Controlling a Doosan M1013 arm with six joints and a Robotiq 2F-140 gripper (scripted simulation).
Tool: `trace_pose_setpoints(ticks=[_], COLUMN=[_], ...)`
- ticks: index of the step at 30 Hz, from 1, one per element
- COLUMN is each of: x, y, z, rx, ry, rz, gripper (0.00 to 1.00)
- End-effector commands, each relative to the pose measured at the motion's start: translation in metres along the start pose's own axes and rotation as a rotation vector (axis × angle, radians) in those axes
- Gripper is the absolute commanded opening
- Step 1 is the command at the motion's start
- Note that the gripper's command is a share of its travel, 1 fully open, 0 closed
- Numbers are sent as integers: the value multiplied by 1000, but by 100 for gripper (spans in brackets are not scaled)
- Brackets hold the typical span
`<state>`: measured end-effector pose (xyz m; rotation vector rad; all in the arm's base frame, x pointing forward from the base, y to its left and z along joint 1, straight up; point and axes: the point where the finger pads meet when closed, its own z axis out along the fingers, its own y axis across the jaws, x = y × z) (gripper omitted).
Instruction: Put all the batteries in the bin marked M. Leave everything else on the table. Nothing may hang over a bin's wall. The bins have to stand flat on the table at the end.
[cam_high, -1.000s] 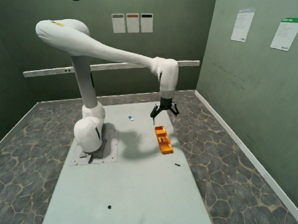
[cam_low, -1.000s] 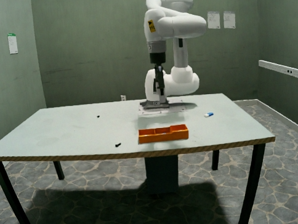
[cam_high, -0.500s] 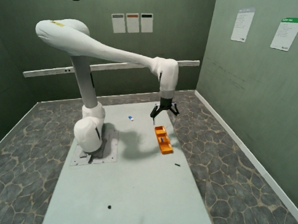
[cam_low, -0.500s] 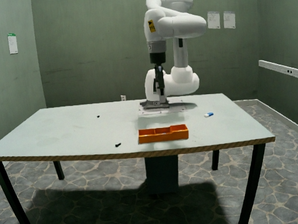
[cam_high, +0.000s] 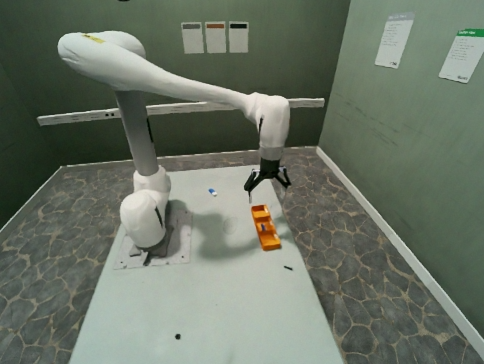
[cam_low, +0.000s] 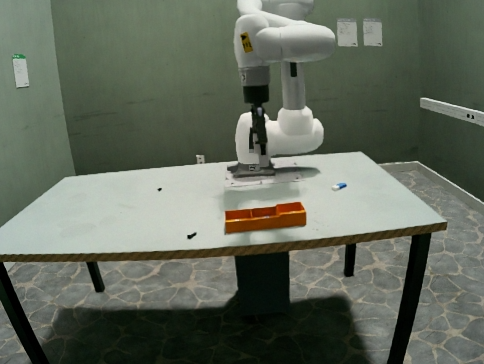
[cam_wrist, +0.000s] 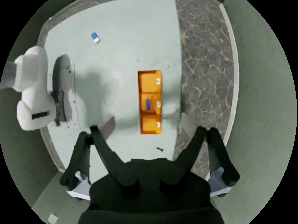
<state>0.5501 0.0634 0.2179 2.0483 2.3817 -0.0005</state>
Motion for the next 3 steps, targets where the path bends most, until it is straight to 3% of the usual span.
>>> trace_pose_setpoints(ticks=[1,3], x=[0,0], y=[0,0], z=[-1,-1], rx=[-1,-1], ry=[0,0], rz=[0,0], gripper=[100,100])
